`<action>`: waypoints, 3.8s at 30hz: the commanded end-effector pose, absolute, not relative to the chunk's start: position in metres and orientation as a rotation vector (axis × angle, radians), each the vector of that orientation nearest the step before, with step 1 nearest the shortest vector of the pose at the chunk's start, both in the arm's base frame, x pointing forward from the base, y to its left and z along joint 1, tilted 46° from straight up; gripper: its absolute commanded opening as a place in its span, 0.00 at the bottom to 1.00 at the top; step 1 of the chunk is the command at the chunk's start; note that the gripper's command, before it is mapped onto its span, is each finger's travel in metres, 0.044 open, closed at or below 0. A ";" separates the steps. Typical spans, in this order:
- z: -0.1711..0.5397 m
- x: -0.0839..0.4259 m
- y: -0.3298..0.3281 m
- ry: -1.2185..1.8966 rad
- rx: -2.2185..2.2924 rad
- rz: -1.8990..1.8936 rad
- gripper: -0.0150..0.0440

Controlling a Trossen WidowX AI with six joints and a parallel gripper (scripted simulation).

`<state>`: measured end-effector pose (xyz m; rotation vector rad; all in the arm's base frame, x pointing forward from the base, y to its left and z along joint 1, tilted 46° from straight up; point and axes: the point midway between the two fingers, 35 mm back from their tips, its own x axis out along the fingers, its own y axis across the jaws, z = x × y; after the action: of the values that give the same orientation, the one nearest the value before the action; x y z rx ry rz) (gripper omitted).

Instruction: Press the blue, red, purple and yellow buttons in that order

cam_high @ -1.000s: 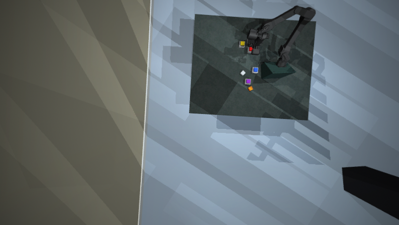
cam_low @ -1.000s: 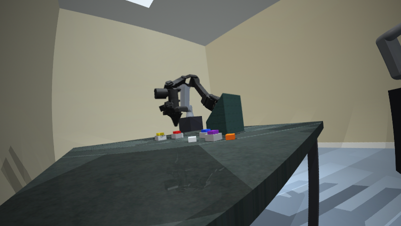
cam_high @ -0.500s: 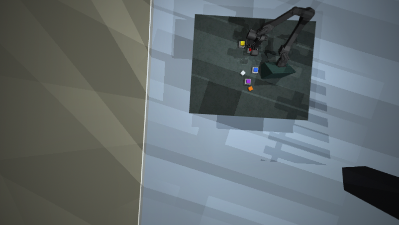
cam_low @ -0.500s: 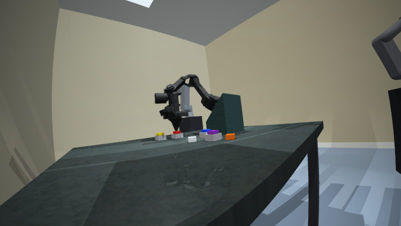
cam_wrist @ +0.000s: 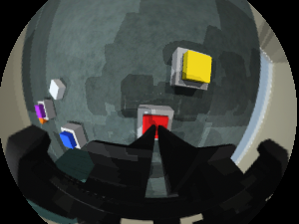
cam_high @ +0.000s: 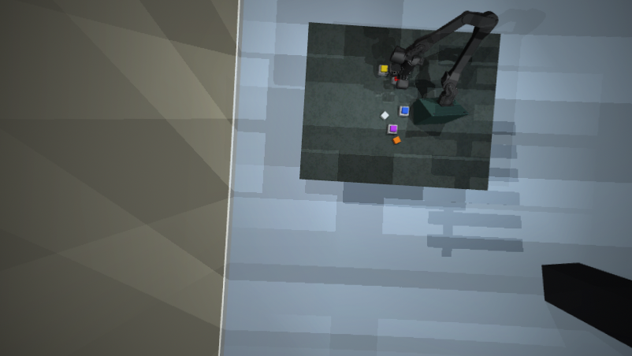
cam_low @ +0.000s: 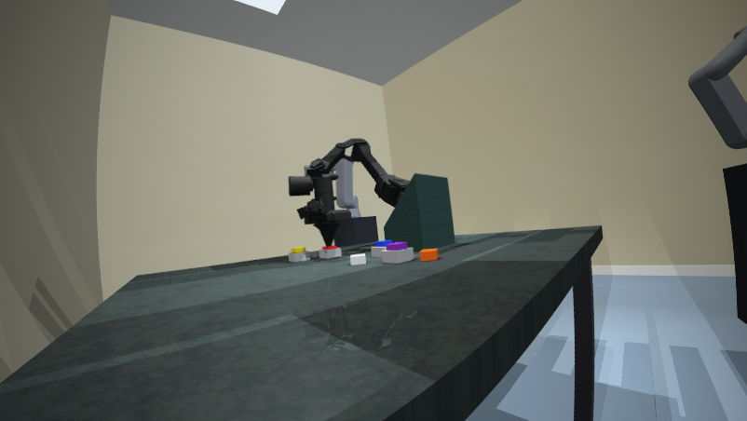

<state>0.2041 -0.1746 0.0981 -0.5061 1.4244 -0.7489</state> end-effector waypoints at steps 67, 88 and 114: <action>-0.083 0.254 0.053 1.432 -0.491 -0.727 0.29; -0.103 0.253 0.033 1.432 -0.492 -0.728 0.29; -0.110 0.253 0.025 1.431 -0.493 -0.729 0.29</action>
<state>0.2540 0.0262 -0.1093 -0.4847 1.4268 -0.7308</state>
